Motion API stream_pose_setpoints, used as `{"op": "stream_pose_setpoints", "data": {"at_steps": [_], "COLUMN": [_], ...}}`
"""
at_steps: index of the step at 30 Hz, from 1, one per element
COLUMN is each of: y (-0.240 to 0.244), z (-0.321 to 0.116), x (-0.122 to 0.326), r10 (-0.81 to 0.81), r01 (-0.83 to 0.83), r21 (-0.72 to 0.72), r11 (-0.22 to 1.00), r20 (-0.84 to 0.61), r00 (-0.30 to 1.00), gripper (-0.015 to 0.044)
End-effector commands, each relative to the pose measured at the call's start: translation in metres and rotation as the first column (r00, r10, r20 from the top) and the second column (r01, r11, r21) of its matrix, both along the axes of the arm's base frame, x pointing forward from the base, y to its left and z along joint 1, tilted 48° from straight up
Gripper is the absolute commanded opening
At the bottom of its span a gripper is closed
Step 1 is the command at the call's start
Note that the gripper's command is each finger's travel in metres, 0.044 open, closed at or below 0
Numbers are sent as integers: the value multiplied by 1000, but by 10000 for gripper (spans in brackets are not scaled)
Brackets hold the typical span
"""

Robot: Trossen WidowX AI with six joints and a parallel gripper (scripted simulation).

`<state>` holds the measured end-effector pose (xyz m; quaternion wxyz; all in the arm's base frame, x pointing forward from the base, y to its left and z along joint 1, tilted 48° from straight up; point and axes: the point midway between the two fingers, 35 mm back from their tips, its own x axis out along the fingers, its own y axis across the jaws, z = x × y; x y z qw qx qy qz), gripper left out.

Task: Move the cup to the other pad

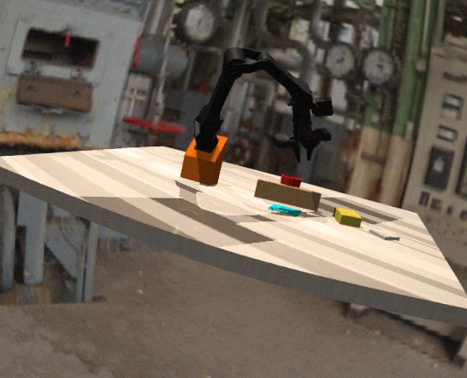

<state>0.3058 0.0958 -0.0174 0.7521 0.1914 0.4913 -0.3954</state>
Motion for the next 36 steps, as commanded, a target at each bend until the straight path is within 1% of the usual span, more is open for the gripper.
{"op": "stream_pose_setpoints", "data": {"at_steps": [1,3,5,15,36], "y": [0,-2,-3,-5,-30], "z": [-41,-49,-51,-51,-75], "x": [-37,-49,-53,-55,-52], "r10": [-136,-161,-167,-167,-166], "r01": [111,126,129,129,129], "r21": [-271,-359,-389,-389,-388], "r11": [956,925,912,912,913], "r20": [-74,-69,-64,-64,-64], "r00": [988,985,984,984,984], "gripper": [148,148,148,148,148]}}
